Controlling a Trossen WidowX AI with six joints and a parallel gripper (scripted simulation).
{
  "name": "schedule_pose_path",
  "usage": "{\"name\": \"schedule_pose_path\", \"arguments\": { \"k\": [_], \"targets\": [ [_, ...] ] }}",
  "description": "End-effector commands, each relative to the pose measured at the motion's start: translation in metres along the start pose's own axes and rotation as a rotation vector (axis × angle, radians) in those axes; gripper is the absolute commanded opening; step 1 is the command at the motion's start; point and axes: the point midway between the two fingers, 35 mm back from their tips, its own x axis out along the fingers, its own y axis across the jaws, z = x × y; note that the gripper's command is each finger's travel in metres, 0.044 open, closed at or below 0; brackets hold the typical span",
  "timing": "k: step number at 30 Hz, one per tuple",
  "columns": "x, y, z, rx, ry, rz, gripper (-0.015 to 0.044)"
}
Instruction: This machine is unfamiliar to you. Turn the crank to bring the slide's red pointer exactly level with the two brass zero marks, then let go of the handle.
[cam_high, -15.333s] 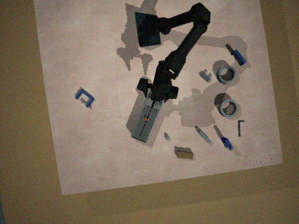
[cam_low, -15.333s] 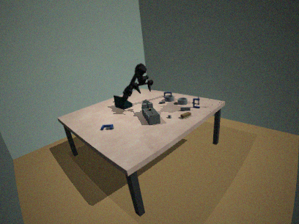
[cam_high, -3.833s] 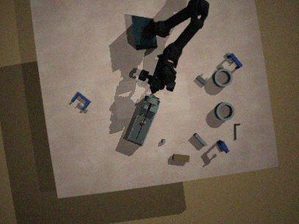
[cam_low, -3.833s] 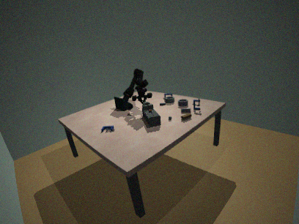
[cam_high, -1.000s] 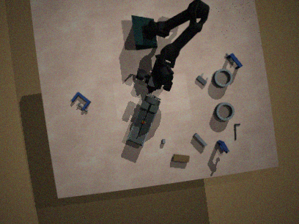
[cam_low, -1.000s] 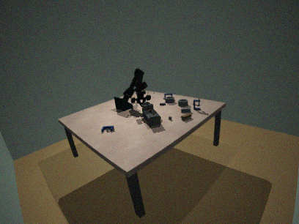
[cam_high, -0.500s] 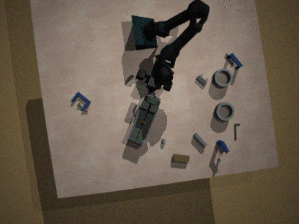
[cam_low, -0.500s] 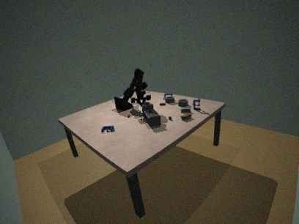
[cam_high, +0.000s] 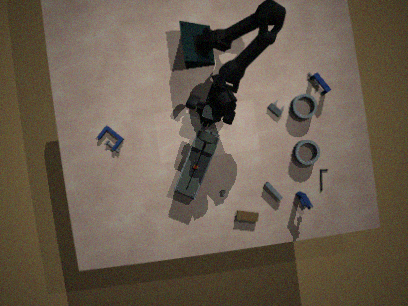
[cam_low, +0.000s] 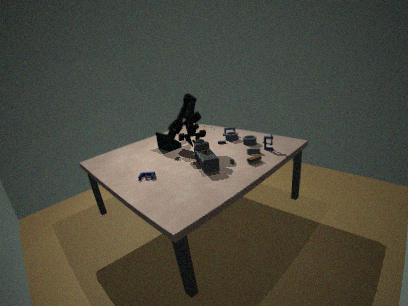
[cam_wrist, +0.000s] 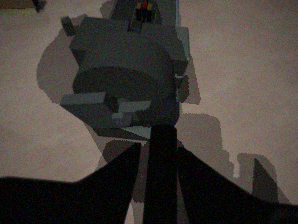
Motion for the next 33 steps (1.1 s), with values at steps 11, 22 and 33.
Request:
{"name": "schedule_pose_path", "arguments": {
  "k": [11,22,33],
  "targets": [
    [-0.002,0.000,0.003,-0.001,0.000,-0.001,0.0440],
    [-0.035,0.000,0.036,-0.001,-0.001,-0.002,0.0440],
    [-0.074,-0.002,0.080,0.002,-0.001,-0.012,0.0440]
  ]
}}
